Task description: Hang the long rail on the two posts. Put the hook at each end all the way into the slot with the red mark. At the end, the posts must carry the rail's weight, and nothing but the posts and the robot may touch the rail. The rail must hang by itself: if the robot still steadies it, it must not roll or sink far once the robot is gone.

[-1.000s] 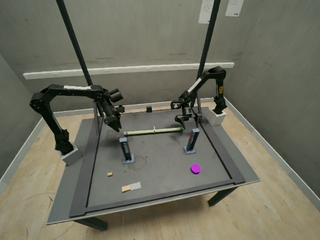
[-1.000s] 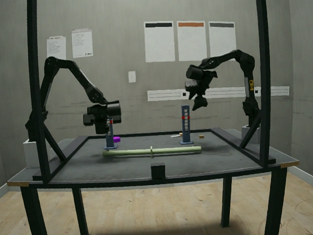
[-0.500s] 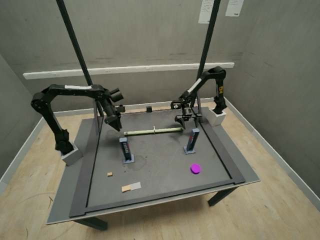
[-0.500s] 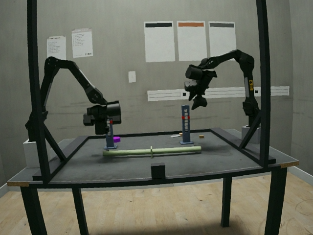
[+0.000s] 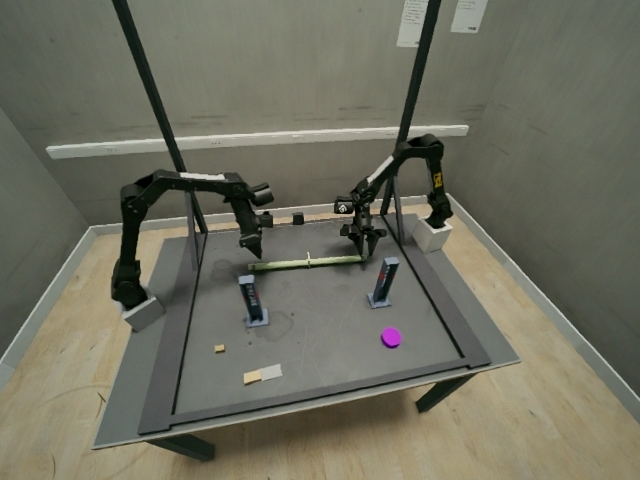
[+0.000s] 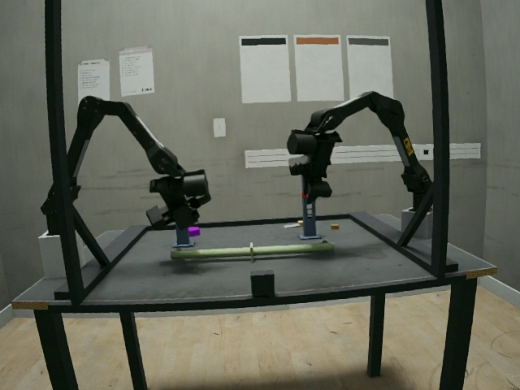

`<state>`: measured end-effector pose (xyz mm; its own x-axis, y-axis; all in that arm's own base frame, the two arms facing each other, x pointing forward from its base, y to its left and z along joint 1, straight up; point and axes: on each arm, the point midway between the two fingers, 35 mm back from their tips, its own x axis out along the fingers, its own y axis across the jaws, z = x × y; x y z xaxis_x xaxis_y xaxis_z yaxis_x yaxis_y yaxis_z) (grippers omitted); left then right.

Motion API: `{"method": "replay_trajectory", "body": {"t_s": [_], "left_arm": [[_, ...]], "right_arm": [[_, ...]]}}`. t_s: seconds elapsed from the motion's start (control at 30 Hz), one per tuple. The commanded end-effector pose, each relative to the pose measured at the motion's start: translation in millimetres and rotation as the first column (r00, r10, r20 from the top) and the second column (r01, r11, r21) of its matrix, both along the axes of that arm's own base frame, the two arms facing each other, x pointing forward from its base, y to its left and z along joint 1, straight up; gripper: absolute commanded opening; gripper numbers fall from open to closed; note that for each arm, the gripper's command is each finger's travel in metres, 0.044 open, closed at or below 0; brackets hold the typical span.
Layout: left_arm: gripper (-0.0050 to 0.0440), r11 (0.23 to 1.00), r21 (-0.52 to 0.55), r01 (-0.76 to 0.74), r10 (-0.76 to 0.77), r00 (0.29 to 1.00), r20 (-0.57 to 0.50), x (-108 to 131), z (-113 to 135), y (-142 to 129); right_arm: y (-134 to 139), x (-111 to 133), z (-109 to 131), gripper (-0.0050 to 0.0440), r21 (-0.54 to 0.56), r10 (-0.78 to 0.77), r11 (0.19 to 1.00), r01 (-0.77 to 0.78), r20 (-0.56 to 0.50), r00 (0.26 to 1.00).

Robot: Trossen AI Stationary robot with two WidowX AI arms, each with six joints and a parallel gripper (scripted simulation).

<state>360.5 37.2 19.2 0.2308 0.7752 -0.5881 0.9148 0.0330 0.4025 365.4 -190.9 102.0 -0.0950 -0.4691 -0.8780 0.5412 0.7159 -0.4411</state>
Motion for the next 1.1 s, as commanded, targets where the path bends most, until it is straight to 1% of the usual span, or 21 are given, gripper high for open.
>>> {"method": "replay_trajectory", "body": {"t_s": [0.0,0.07,0.23,0.33,0.47,0.53,0.63,0.73,0.8,0.87,0.97,1.0,1.07], "left_arm": [[0.0225,0.994,-0.073,-0.085,0.092,0.992,0.091,9.4,-2.1,-11.3],[0.0225,0.978,-0.152,-0.142,0.166,0.973,0.162,13.5,-8.6,-23.8],[0.0225,0.917,-0.314,-0.247,0.334,0.906,0.261,20.1,-21.7,-50.8],[0.0225,0.859,-0.409,-0.308,0.445,0.844,0.298,22.8,-29.1,-66.8],[0.0225,0.758,-0.527,-0.384,0.595,0.738,0.318,25.3,-39.2,-87.3],[0.0225,0.758,-0.527,-0.384,0.595,0.738,0.318,25.3,-39.2,-87.3],[0.0225,0.679,-0.586,-0.442,0.696,0.641,0.323,27.8,-47.6,-89.2],[0.0225,0.623,-0.620,-0.476,0.756,0.569,0.323,29.6,-54.4,-89.4],[0.0225,0.601,-0.630,-0.492,0.779,0.539,0.322,29.6,-58.2,-89.1],[0.0225,0.587,-0.638,-0.499,0.791,0.521,0.321,30.0,-59.8,-89.0],[0.0225,0.589,-0.638,-0.496,0.790,0.522,0.323,30.0,-59.6,-90.2],[0.0225,0.591,-0.637,-0.495,0.788,0.524,0.324,31.3,-60.3,-89.3],[0.0225,0.590,-0.637,-0.496,0.789,0.522,0.325,32.2,-61.2,-87.6]], "right_arm": [[2.1,17.0,-1.4,0.0225,0.028,-0.026,0.999,0.025,0.015,1.000],[7.3,28.2,-14.6,0.0225,0.058,-0.042,0.997,0.041,0.007,0.999],[19.1,48.0,-42.8,0.0225,0.114,-0.076,0.990,0.077,-0.013,0.997],[26.3,57.4,-59.2,0.0225,0.144,-0.096,0.985,0.099,-0.027,0.995],[35.7,67.2,-80.1,0.0225,0.177,-0.122,0.976,0.128,-0.047,0.991],[35.7,67.2,-80.1,0.0225,0.177,-0.122,0.976,0.128,-0.047,0.991],[40.7,71.4,-90.8,0.0225,0.193,-0.134,0.971,0.143,-0.058,0.989],[42.5,72.9,-95.2,0.0225,0.199,-0.141,0.968,0.150,-0.063,0.988],[42.1,71.9,-98.7,0.0225,0.200,-0.143,0.968,0.154,-0.070,0.987],[41.5,71.8,-98.7,0.0225,0.198,-0.144,0.968,0.155,-0.070,0.987],[41.4,71.8,-98.6,0.0225,0.198,-0.142,0.968,0.154,-0.071,0.987],[41.2,72.6,-94.8,0.0225,0.197,-0.142,0.969,0.152,-0.062,0.988],[41.6,70.0,-97.9,0.0225,0.198,-0.142,0.968,0.153,-0.071,0.987]]}}
